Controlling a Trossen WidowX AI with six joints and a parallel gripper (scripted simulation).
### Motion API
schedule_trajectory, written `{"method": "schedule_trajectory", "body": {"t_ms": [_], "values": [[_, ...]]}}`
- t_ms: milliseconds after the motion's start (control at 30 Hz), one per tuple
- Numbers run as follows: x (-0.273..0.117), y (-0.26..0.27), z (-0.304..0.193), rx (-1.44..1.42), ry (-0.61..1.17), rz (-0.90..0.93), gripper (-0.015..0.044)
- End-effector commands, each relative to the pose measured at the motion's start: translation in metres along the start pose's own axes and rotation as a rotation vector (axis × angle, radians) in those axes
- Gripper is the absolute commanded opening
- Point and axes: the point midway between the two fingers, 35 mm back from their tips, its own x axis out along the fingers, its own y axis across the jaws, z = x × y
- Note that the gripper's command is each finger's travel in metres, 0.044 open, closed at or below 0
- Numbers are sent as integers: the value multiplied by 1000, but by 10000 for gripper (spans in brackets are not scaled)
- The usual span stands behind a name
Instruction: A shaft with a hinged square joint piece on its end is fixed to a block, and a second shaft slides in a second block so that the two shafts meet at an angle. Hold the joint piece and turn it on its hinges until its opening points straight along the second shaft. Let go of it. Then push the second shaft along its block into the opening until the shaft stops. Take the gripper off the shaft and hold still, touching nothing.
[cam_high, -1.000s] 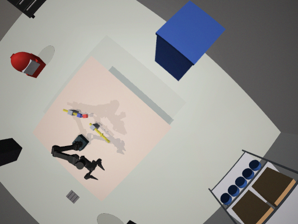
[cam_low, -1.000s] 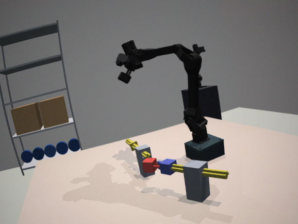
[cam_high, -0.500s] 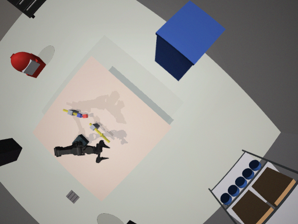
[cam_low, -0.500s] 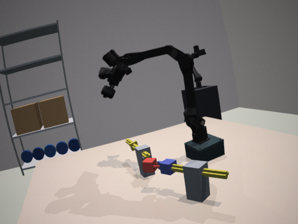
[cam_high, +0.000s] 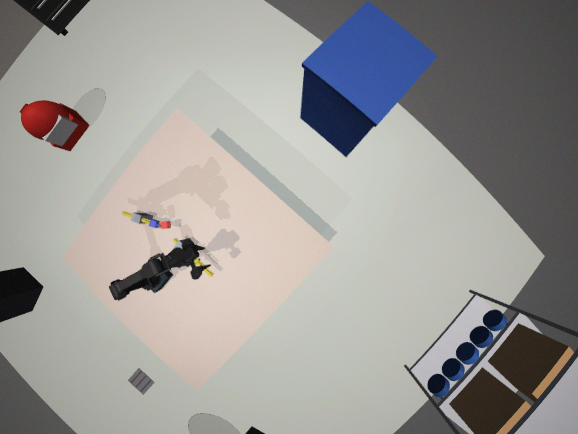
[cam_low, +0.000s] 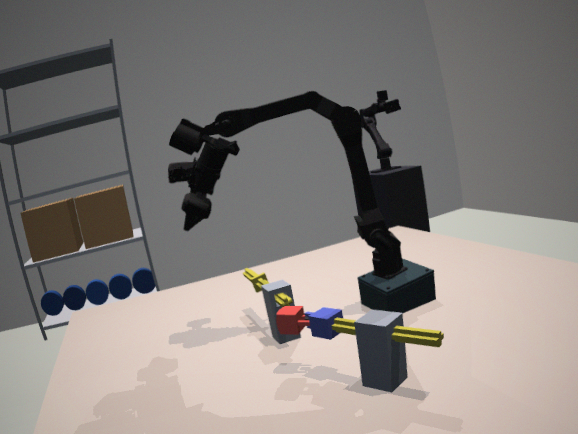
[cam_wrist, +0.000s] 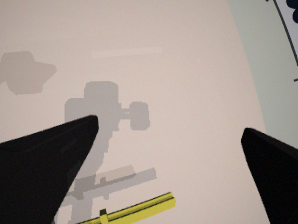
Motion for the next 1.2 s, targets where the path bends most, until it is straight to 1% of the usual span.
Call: {"method": "schedule_trajectory", "body": {"t_ms": [0,333,667,900,1167], "values": [[-5,51,-1,-31,44,116,440],[-26,153,-27,-96,219,327,440],[-72,243,-81,-189,505,475,440],[-76,248,-85,-191,527,479,440],[-72,251,-88,12,566,415,440]]}}
